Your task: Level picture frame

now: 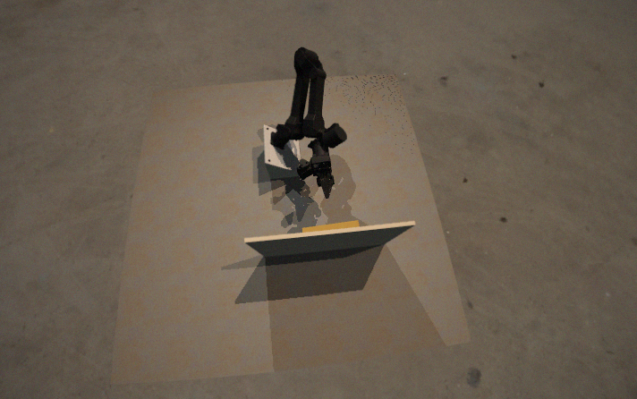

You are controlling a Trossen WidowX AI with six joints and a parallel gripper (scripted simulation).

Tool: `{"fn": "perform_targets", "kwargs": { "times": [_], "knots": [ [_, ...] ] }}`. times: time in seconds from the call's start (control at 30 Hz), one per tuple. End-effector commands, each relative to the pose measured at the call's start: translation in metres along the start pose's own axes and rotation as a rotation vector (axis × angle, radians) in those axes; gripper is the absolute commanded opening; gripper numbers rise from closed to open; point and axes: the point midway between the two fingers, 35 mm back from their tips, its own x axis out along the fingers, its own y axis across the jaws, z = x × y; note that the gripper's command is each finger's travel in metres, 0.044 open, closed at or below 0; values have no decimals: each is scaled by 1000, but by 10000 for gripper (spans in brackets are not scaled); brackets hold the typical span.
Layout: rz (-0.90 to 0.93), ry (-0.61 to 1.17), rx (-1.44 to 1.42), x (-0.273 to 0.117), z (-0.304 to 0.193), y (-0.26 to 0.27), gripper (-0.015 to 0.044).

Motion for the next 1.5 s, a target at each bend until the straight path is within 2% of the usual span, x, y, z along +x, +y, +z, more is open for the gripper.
{"fn": "perform_targets", "kwargs": {
  "times": [0.0,0.3,0.87,1.47],
  "knots": [
    [1,3,-5,15,-5,2,260],
    [3,6,-5,74,0,0,260],
    [3,6,-6,77,0,0,260],
    [4,7,-6,104,-1,1,260]
  ]
}}
